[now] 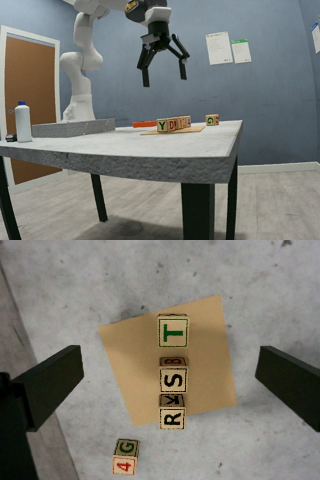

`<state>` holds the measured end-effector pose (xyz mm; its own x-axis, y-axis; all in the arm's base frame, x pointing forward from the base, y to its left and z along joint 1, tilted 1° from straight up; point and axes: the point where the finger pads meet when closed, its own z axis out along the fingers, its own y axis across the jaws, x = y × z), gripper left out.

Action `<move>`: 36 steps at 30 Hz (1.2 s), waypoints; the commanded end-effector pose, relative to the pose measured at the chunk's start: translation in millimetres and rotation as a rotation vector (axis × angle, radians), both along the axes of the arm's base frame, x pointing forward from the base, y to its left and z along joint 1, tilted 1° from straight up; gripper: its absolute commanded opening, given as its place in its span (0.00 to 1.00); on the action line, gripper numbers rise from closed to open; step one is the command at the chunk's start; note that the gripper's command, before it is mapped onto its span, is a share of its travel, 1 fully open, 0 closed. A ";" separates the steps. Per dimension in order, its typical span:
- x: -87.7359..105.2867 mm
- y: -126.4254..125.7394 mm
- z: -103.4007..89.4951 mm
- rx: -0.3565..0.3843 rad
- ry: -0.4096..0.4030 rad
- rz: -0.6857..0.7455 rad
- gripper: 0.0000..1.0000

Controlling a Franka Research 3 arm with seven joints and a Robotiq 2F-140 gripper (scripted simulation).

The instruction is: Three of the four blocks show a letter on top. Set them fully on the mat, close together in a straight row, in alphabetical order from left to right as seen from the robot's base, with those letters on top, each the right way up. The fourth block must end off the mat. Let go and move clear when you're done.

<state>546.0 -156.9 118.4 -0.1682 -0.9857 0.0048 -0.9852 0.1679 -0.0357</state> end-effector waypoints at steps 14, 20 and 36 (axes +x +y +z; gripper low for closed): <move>-7.6 2.2 22.6 0.009 0.022 0.010 1.00; -7.6 2.2 22.6 0.009 0.022 0.010 1.00; -7.6 2.2 22.6 0.009 0.022 0.010 1.00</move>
<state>538.9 -154.7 140.7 -0.1606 -0.9870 0.0005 -0.9869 0.1605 -0.0136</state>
